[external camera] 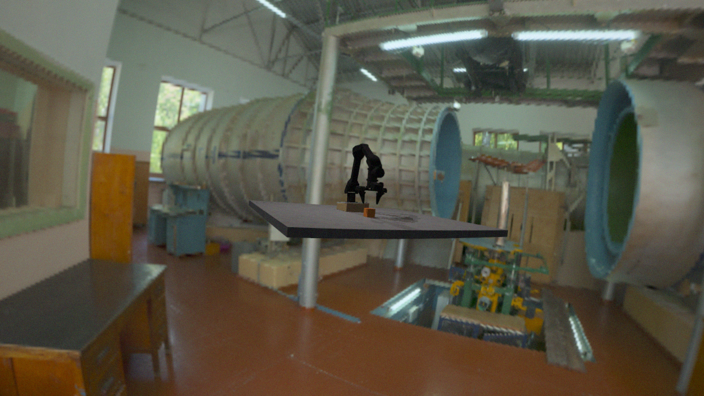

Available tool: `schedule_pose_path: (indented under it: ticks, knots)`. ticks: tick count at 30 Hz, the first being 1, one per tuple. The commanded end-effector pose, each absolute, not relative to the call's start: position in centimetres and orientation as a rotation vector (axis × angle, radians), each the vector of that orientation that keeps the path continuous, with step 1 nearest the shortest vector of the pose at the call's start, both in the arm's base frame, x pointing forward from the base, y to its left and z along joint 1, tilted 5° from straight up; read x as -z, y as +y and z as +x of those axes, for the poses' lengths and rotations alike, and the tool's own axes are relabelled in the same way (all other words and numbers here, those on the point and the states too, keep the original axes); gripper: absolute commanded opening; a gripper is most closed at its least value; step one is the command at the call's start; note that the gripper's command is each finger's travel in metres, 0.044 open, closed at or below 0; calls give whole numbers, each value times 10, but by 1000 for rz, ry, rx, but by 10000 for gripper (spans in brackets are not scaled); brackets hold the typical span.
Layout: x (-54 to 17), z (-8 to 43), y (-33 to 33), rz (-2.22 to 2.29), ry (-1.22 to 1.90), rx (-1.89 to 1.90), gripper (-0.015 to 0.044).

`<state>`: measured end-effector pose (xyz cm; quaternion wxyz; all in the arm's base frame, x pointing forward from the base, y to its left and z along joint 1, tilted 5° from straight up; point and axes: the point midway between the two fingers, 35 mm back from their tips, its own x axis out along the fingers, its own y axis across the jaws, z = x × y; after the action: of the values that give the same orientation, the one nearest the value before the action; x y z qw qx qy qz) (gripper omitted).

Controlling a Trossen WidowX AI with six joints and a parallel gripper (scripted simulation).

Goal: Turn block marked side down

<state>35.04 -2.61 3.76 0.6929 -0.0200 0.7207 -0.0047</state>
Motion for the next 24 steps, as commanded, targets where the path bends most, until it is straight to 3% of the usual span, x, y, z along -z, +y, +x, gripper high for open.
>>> schedule_pose_path:
  ticks: [1, 24]
  knots:
    - [-26, 349, -28, -48, 1611, 15, 440]
    - [7, 348, -29, -48, 1611, 15, 440]
